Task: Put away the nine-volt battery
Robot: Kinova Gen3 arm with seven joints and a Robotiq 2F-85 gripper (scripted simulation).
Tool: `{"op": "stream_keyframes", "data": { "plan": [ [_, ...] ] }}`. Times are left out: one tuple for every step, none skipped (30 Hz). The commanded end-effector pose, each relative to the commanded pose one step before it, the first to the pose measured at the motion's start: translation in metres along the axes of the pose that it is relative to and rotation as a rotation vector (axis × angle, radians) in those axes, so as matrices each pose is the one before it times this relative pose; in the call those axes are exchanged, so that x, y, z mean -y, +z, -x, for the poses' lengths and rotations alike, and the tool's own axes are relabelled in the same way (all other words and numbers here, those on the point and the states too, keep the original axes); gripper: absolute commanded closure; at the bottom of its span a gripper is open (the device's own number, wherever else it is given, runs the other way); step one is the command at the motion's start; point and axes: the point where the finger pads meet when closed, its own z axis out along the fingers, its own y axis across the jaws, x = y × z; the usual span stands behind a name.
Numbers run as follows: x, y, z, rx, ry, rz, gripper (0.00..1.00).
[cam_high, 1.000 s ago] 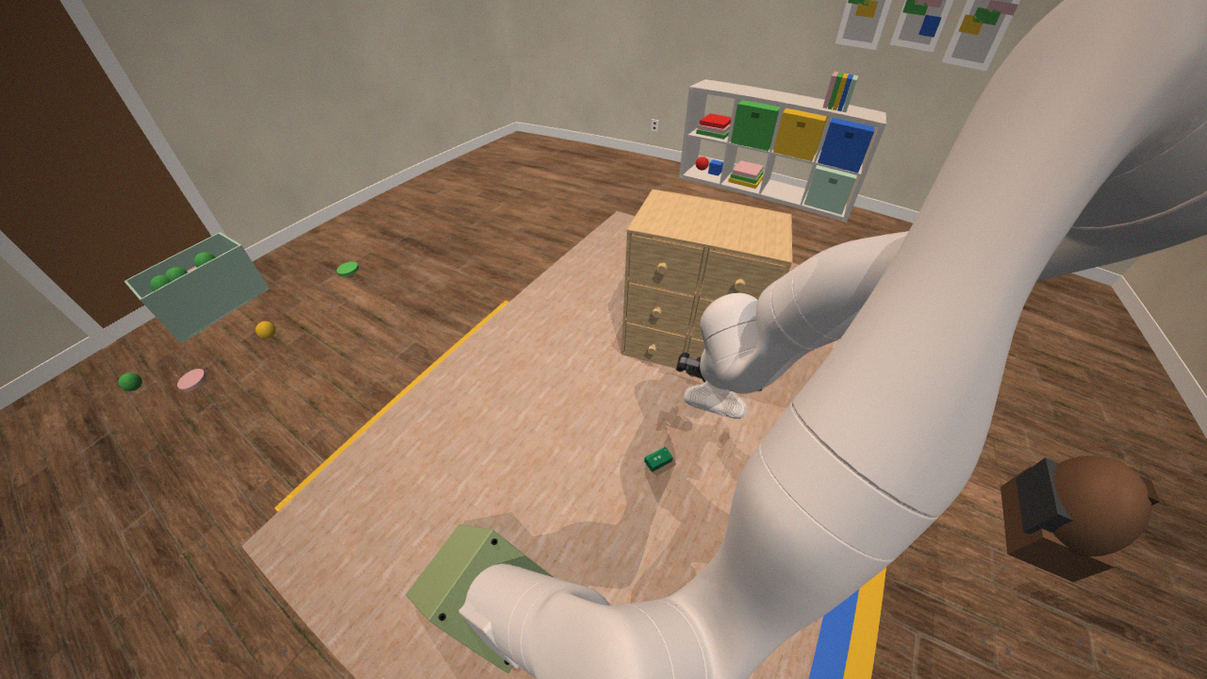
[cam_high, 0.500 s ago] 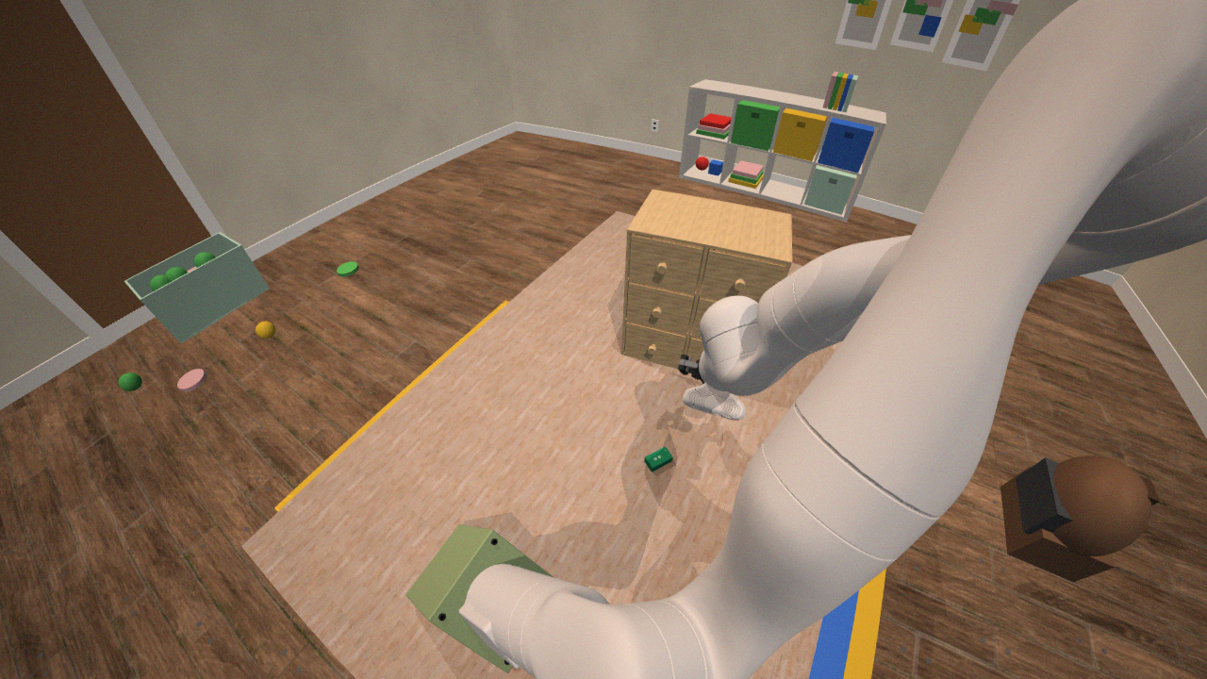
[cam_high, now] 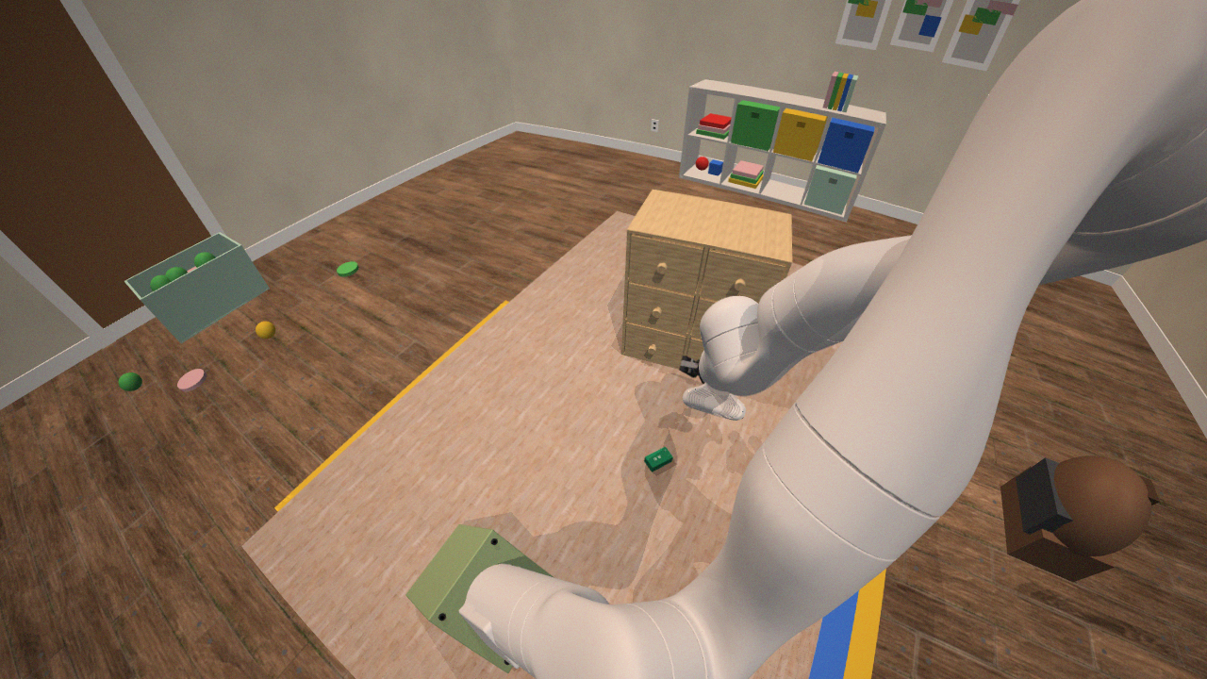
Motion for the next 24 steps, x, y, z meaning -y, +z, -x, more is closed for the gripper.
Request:
{"op": "stream_keyframes", "data": {
  "plan": [
    [-0.00029, -0.00051, -0.00018, 0.00323, 0.00428, -0.00182, 0.67],
    [0.00004, 0.00013, 0.00016, 0.00026, 0.00008, -0.00014, 0.67],
    [0.0001, 0.00032, 0.0004, 0.00064, 0.0002, -0.00032, 0.67],
    [0.00016, 0.00059, 0.0007, 0.00111, 0.00037, -0.00047, 0.67],
    [0.00019, 0.00092, 0.00105, 0.00161, 0.00058, -0.00056, 0.67],
    [0.00024, 0.00129, 0.00145, 0.00219, 0.00081, -0.00069, 0.67],
    [0.0002, 0.00151, 0.00078, 0.00113, 0.00034, -0.00061, 0.67],
    [0.00019, 0.0018, 0.00033, 0.0004, -0.00001, -0.00061, 0.67],
    [0.00081, 0.00249, -0.00017, -0.00078, 0.00121, -0.00121, 0.67],
    [0.0015, 0.00318, -0.00066, -0.00186, 0.00245, -0.00198, 0.67],
    [0.00035, 0.00297, 0.0005, 0.00058, 0.00008, -0.00101, 0.67],
    [0.00024, 0.00334, 0.00055, 0.00056, -0.00002, -0.00078, 0.67],
    [0.00014, 0.0037, 0.00052, 0.00035, -0.00002, -0.00046, 0.67],
    [0.00013, 0.00405, 0.00056, 0.00035, -0.00002, -0.00045, 0.67],
    [0.0, 0.0, 0.0, 0.0, 0.0, 0.0, 0.67],
    [0.0, 0.0, 0.0, 0.0, 0.0, 0.0, 0.67],
    [-0.00104, 0.00438, -0.00024, -0.00232, -0.00002, 0.00329, 0.67],
    [0.00099, 0.00469, 0.00125, 0.00231, -0.00003, -0.00318, 0.67],
    [0.0001, 0.00487, 0.00117, 0.00184, -0.00032, -0.0011, 0.67],
    [-0.00118, 0.00501, 0.00085, 0.00053, -0.00058, 0.00218, 0.67],
    [-0.00092, 0.00523, 0.00068, 0.00006, -0.00035, 0.00188, 0.67],
    [-0.00031, 0.00539, 0.00078, 0.00044, -0.00015, 0.00044, 0.67],
    [-0.00004, 0.00546, 0.00077, 0.00049, -0.00004, -0.00015, 0.67],
    [-0.0001, 0.00532, 0.00061, 0.00005, 0.00001, 0.00019, 0.67]
  ]
}}
